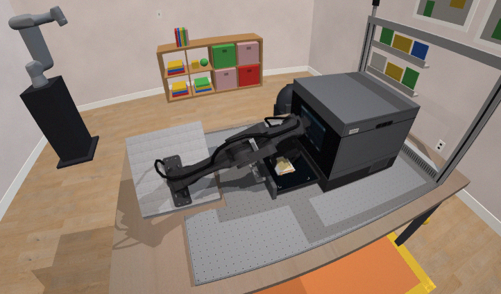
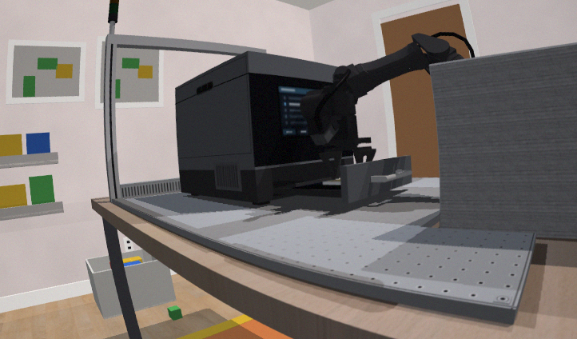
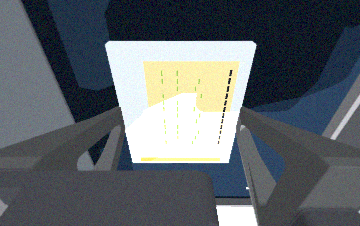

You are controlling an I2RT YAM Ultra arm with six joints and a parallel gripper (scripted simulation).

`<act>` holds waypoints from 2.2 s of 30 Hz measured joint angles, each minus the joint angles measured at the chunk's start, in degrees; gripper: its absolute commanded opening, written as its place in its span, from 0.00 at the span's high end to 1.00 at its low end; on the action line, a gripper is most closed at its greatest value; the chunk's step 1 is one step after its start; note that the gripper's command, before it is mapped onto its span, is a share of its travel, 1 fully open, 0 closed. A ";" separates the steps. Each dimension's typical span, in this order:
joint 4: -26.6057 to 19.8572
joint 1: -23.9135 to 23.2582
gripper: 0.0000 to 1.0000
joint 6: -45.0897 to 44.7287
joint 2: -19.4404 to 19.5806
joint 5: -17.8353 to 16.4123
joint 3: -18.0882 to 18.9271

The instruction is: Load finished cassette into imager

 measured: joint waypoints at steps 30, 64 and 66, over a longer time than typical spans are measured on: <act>1.36 -0.35 0.09 -0.55 0.04 0.09 -0.90; 3.65 -0.31 0.09 -1.64 -0.85 0.59 -2.43; 3.93 -0.31 0.09 -1.95 -0.90 0.59 -2.69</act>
